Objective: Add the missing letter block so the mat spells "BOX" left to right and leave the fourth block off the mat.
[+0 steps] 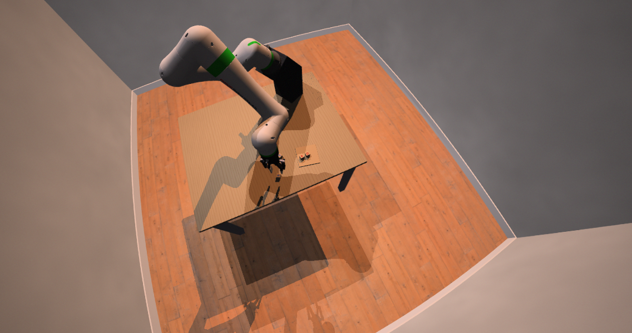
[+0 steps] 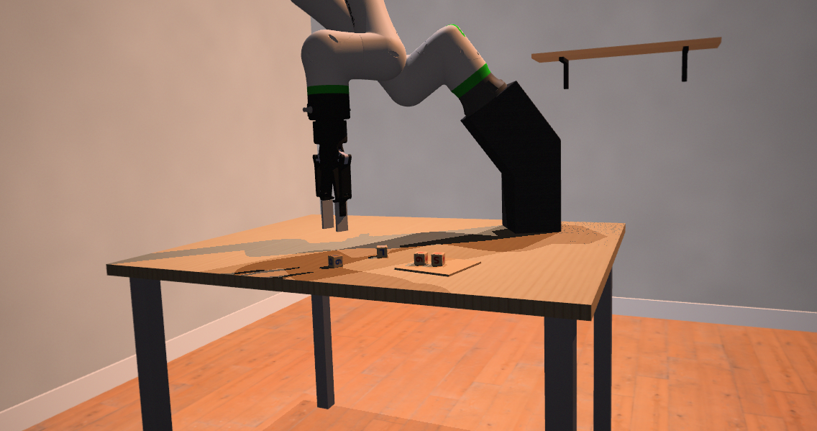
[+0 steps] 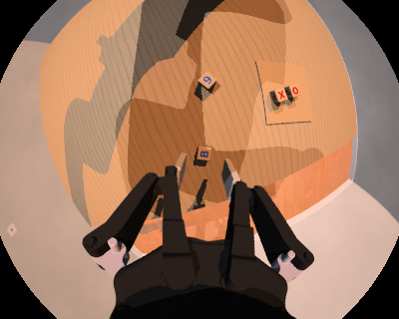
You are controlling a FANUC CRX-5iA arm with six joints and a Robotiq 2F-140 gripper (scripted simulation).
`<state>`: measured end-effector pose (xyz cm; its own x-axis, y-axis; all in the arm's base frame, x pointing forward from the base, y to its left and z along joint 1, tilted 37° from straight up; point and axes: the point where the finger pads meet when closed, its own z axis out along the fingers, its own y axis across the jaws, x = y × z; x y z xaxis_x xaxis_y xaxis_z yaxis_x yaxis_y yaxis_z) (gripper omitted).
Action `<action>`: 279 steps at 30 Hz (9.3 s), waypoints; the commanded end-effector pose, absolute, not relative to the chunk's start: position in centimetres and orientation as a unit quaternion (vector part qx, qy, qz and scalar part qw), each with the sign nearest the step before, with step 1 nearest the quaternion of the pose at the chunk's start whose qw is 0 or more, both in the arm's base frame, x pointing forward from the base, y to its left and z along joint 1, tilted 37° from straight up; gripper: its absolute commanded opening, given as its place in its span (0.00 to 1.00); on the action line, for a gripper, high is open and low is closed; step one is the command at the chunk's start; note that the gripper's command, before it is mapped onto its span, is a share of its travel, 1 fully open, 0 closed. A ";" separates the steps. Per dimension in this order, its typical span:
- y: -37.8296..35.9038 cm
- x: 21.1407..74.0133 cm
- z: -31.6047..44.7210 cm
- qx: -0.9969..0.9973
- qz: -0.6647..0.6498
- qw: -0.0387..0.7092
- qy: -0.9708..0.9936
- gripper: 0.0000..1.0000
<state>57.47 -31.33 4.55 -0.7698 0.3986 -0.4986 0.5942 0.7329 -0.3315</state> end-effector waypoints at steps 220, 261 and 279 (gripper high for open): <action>-26.4 57.7 3.2 0.566 -0.159 0.268 0.763 0.13; -20.5 57.8 -0.8 0.866 -0.010 0.308 0.393 0.13; -18.1 57.6 -2.5 0.931 0.058 0.303 0.194 0.13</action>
